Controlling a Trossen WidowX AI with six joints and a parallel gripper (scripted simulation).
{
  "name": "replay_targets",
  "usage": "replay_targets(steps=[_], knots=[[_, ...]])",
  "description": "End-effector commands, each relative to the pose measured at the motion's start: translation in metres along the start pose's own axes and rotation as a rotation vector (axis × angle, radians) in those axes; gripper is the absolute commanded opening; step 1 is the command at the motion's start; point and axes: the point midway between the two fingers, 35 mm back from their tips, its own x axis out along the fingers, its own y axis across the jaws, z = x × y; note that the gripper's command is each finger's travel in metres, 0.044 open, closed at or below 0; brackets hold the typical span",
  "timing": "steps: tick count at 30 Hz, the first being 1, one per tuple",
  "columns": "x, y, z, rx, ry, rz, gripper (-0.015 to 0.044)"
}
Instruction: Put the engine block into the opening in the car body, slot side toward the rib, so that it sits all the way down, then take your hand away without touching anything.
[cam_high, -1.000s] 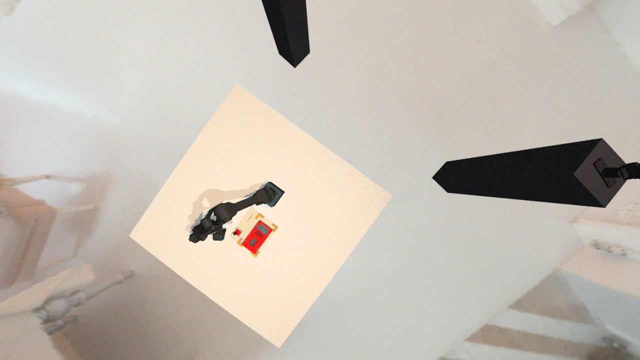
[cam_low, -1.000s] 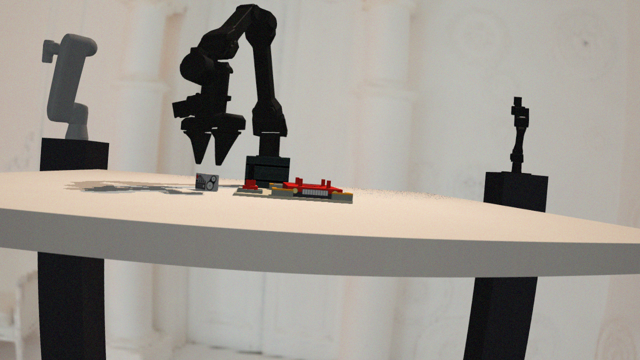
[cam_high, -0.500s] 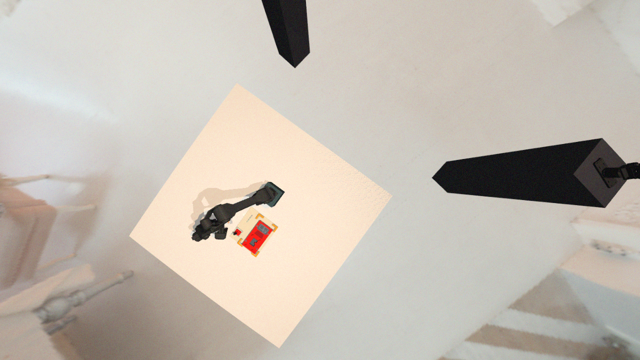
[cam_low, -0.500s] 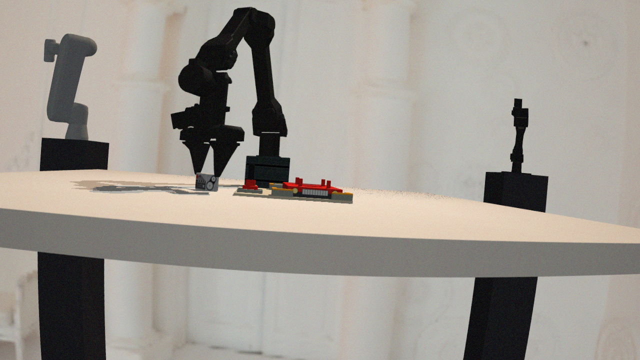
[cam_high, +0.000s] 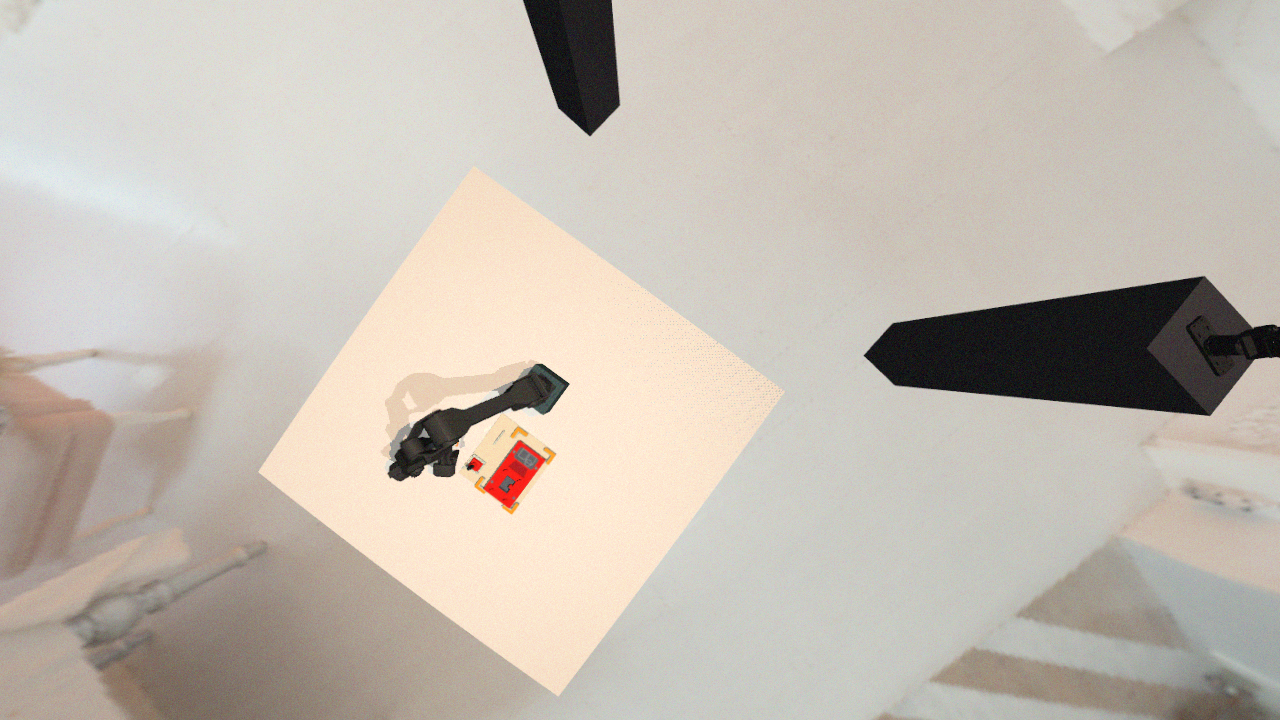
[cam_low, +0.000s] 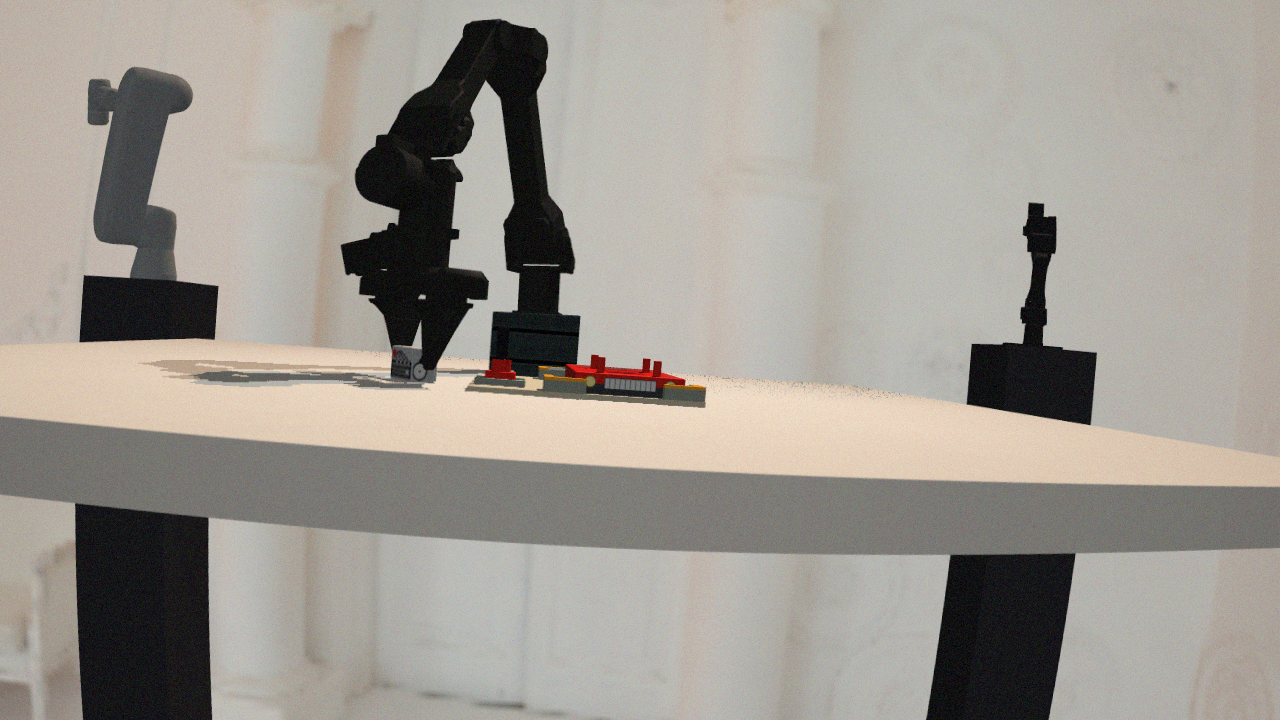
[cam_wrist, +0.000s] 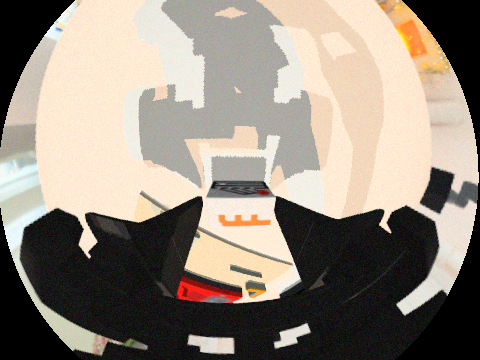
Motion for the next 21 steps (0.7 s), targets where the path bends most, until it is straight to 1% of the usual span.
replay_targets(steps=[1, 8, 15, 21], knots=[[0.002, -0.001, 0.000, -0.002, 0.002, -0.005, 0.0230], [0.002, -0.001, 0.000, -0.002, 0.002, -0.005, 0.0183], [-0.003, 0.007, 0.000, 0.005, -0.013, 0.036, 0.0000], [-0.018, 0.008, 0.002, 0.005, -0.012, 0.034, 0.0000]])
